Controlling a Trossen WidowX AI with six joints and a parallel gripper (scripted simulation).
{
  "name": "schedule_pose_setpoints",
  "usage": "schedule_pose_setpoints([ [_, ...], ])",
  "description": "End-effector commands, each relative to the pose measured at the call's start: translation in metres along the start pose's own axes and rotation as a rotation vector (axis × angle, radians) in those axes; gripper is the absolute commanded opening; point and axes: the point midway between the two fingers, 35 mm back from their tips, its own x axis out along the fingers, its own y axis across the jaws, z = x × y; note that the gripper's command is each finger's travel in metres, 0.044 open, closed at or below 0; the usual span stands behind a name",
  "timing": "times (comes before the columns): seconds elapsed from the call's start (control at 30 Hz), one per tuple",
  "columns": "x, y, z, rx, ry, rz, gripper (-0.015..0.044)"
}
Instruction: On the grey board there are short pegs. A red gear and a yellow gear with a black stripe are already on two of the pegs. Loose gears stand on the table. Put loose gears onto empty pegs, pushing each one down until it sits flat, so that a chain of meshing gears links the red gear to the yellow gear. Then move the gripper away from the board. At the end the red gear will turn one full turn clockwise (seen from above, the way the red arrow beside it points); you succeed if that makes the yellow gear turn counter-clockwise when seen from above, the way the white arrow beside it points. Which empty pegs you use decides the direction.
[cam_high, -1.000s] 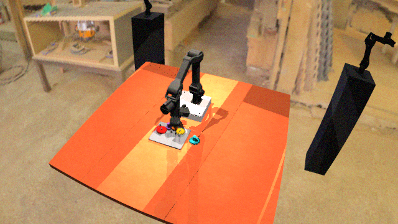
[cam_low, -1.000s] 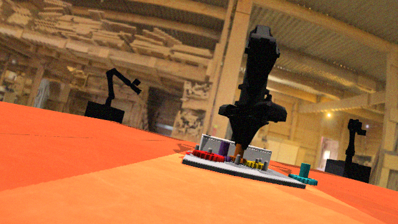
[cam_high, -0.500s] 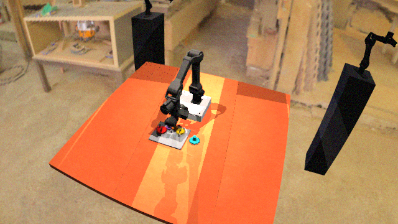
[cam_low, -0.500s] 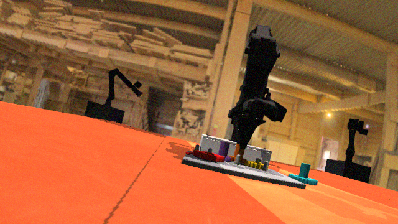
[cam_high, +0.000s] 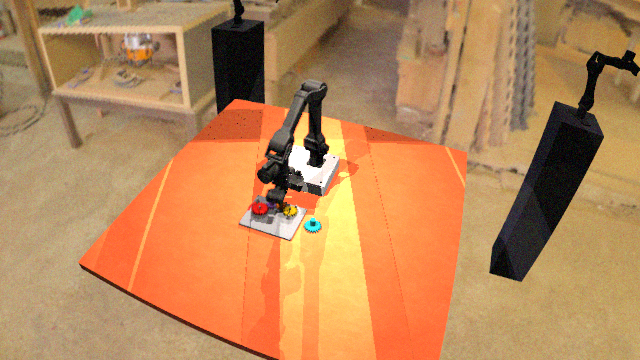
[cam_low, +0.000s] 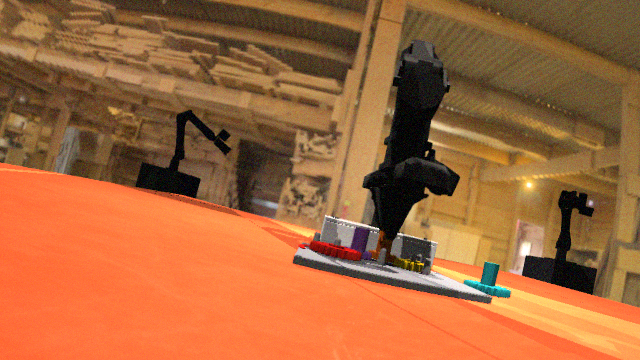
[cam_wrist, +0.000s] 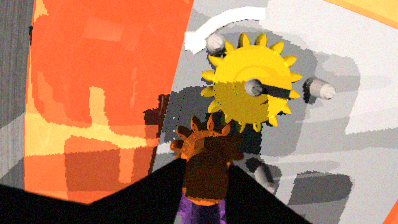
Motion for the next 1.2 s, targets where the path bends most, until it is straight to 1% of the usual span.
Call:
schedule_pose_setpoints([
  [0.0,0.0016,-0.0002,-0.0001,-0.09,-0.001,0.003,0.0],
  [0.27,0.0016,0.0005,0.0015,-0.308,-0.002,0.003,0.0],
  [0.37,0.0016,0.0017,0.0013,-0.346,-0.002,0.003,0.0],
  [0.6,0.0017,0.0013,-0.0001,-0.271,-0.002,0.003,0.0],
  [0.87,0.0023,-0.0006,0.0004,-0.07,-0.001,0.003,0.0],
  [1.03,-0.0034,-0.0001,-0.0013,-0.09,-0.001,0.003,0.0131],
  [1.07,-0.0034,-0.0001,-0.0013,-0.09,-0.001,0.003,0.014],
  [1.17,-0.0048,-0.0002,-0.0013,-0.09,-0.001,0.003,0.014],
])
